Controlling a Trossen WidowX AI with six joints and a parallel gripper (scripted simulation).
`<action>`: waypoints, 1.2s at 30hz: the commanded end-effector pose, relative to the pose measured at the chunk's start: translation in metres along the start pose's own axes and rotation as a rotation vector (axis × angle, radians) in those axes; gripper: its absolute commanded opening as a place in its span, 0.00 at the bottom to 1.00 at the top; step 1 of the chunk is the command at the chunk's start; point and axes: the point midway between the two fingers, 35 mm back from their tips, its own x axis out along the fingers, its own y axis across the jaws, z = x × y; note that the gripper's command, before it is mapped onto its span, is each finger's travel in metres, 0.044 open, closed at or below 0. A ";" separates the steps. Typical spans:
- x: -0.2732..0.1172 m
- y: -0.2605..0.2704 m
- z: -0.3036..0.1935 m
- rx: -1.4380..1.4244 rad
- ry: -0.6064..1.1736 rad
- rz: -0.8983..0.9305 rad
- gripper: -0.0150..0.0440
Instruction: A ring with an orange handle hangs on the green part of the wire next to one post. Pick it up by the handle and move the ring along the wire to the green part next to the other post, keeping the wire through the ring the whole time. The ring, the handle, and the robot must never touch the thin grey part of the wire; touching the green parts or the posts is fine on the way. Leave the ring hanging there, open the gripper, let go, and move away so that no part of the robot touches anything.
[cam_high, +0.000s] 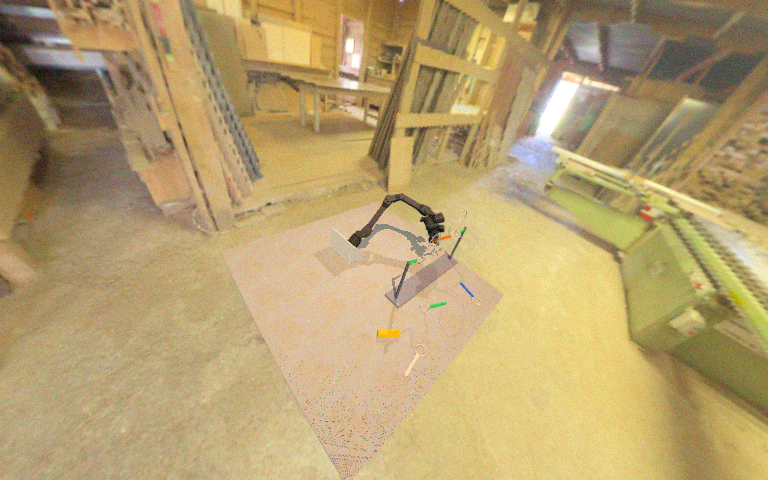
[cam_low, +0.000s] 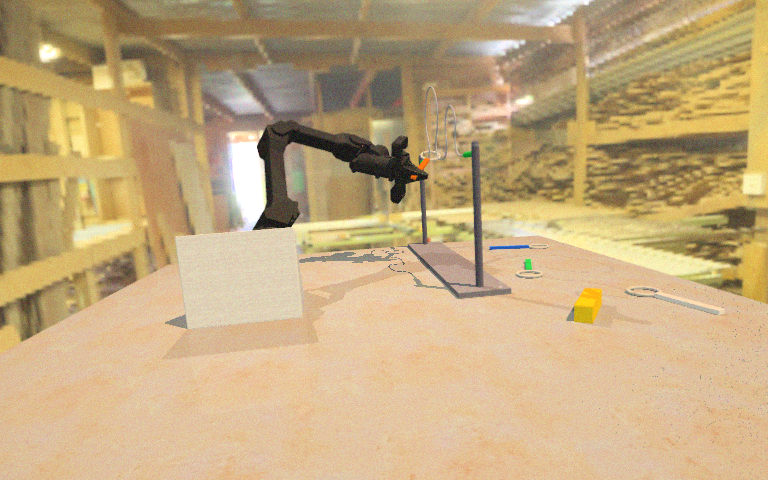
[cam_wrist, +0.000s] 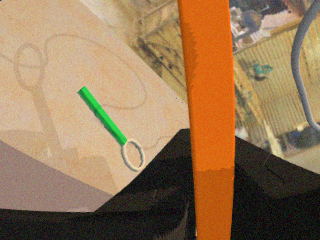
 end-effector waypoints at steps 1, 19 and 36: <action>-0.004 -0.014 0.001 -0.056 -0.007 -0.039 0.00; -0.008 -0.052 0.008 -0.293 -0.004 -0.169 0.00; -0.015 -0.079 0.019 -0.469 0.001 -0.262 0.00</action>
